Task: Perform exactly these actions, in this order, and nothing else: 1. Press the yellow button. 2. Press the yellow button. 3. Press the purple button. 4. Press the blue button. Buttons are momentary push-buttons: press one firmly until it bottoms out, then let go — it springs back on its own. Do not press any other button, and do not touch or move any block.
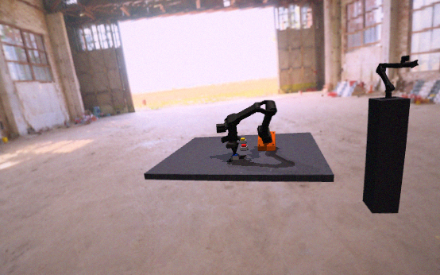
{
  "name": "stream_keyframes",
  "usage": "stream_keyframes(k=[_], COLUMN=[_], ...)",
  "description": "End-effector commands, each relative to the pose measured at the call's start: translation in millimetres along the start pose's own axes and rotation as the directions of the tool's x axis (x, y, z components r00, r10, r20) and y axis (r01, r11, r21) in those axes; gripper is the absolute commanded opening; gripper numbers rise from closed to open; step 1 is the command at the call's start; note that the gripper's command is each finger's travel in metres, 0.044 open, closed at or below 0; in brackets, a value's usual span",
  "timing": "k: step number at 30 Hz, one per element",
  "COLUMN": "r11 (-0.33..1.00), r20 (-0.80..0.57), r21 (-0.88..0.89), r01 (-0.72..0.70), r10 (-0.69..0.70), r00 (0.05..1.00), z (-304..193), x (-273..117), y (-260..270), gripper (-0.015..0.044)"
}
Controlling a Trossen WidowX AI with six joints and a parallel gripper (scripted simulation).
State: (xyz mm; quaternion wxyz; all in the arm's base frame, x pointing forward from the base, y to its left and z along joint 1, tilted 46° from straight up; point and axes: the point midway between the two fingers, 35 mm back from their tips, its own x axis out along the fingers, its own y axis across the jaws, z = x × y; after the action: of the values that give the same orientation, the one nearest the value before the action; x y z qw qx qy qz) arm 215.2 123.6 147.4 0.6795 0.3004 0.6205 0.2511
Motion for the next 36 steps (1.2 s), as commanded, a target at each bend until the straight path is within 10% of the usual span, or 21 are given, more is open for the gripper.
stream_keyframes(k=[1, 26, 36], r11=[1.000, 1.000, 1.000], r20=[0.001, 0.000, 0.000], r21=[0.003, 0.003, 0.003], r01=[0.002, 0.005, 0.008], r10=[-0.002, -0.005, -0.008], r00=[1.000, 1.000, 1.000], z=[-0.8, -0.7, 35.2], x=[4.3, -29.5, -90.6], y=[-0.4, -0.7, 0.7], gripper=[0.0020, 0.0020, 0.0282])
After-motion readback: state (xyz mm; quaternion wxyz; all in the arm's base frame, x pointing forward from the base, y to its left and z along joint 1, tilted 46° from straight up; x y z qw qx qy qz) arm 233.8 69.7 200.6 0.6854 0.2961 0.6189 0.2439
